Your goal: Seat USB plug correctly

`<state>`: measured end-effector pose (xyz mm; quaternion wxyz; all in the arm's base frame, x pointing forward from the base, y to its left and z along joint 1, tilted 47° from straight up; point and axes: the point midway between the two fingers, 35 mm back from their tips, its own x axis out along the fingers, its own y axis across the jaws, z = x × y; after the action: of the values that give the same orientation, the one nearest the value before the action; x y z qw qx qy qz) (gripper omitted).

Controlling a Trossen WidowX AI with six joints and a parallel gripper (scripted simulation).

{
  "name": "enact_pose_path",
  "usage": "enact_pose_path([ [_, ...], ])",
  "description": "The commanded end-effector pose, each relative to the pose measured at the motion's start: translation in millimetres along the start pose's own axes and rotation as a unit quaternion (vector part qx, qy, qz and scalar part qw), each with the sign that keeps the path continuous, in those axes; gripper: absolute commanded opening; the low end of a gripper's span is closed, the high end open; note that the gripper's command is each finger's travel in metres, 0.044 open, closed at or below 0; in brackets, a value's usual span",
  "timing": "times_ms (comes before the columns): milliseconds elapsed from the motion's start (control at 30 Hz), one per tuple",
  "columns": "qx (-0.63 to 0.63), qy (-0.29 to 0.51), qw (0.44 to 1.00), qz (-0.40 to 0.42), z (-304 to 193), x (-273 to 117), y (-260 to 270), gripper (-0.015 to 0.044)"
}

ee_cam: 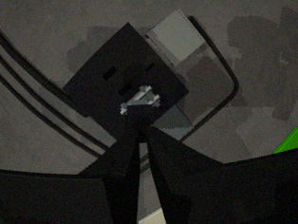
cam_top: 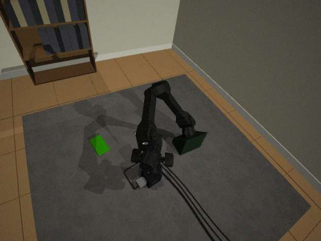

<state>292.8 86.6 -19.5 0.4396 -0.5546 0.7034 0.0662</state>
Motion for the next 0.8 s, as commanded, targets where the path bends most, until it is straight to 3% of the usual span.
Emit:
enact_pose_path([
  [0,-0.046,-0.001,0.999,0.0,0.3,0.3,0.0,0.0],
  [767,-0.321,0.0,0.947,0.0,0.3,0.3,0.1,0.0],
])
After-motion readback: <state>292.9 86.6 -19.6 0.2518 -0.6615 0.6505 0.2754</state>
